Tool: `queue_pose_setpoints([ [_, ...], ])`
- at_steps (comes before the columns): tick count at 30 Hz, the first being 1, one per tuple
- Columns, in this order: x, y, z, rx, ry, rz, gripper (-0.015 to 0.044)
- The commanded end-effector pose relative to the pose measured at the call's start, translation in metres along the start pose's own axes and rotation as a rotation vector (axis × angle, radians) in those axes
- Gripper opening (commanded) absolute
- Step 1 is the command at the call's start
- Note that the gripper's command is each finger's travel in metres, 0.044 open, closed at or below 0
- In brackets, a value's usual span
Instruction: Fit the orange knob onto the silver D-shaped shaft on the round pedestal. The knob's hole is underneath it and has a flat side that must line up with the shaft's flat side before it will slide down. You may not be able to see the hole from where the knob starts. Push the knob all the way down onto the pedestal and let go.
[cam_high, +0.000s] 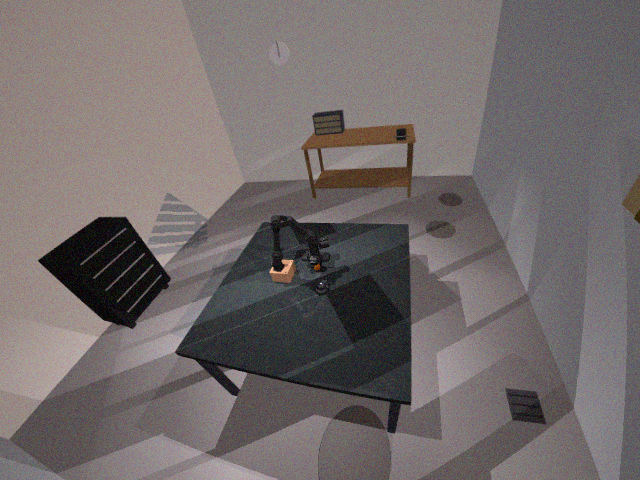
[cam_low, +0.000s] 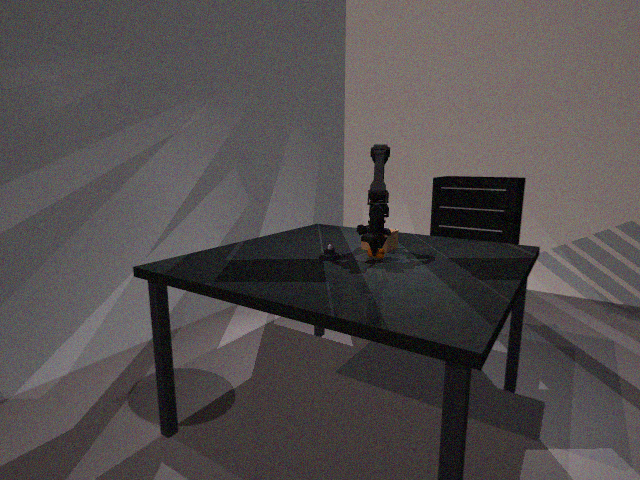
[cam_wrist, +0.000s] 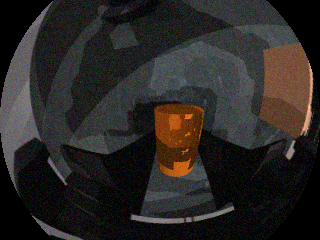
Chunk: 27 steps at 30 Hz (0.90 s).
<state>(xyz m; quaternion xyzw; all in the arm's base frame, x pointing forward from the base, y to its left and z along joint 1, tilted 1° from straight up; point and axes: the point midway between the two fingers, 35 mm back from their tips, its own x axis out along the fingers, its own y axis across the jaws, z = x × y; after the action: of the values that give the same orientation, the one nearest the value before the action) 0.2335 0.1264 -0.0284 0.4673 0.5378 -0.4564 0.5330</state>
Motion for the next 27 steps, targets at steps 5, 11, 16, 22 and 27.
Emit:
queue_pose_setpoints([
  [5, -0.0006, 0.0006, 0.0001, -0.173, -0.002, 0.002, 0.0179],
  [11, -0.0006, 0.0006, 0.0001, -0.226, -0.002, 0.002, 0.0179],
  [16, -0.0006, 0.0006, 0.0001, -0.400, -0.002, 0.001, 0.0179],
  [22, -0.0007, 0.0007, 0.0001, -0.610, -0.002, 0.001, 0.0179],
  [27, -0.0007, 0.0007, 0.0001, -0.697, -0.002, 0.001, 0.0179],
])
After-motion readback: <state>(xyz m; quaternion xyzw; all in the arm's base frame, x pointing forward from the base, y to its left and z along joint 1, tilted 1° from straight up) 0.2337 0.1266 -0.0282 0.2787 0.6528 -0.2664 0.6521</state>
